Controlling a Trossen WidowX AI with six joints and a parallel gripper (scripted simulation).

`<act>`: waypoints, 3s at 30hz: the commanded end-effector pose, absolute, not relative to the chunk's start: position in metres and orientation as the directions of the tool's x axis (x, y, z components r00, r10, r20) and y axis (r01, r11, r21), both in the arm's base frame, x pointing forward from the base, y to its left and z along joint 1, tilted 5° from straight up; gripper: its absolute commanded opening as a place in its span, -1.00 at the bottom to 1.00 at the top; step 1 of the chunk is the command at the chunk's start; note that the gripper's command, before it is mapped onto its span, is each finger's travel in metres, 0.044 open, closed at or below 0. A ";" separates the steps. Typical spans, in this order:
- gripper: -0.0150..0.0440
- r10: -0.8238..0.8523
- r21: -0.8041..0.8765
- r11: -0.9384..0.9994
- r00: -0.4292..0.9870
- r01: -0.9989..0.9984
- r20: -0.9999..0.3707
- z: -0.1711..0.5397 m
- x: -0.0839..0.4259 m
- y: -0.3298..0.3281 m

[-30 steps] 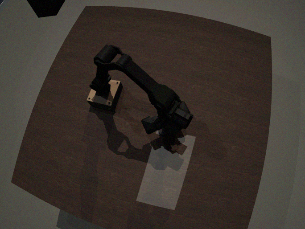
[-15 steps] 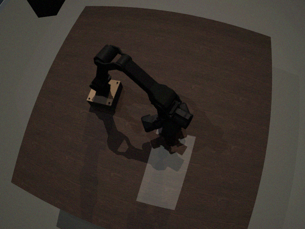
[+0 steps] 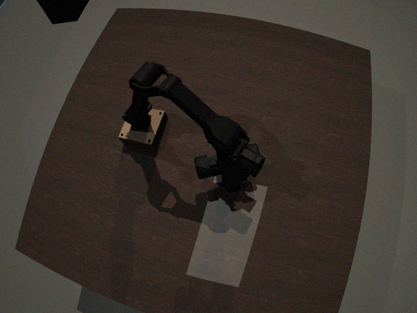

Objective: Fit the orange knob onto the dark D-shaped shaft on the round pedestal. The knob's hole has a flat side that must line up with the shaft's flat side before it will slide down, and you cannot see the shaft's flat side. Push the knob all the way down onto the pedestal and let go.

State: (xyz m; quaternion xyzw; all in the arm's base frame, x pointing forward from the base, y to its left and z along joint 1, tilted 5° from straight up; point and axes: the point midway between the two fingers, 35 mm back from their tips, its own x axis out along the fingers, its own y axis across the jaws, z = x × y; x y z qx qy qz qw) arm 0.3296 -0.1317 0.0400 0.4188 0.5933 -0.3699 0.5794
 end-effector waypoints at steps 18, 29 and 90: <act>-0.49 0.066 0.042 0.298 0.023 0.954 -0.998 0.043 0.325 -0.130; -0.49 0.066 0.034 0.170 0.024 0.985 -0.998 0.044 0.326 -0.130; -0.40 0.067 0.032 0.176 0.020 0.984 -0.998 0.022 0.328 -0.130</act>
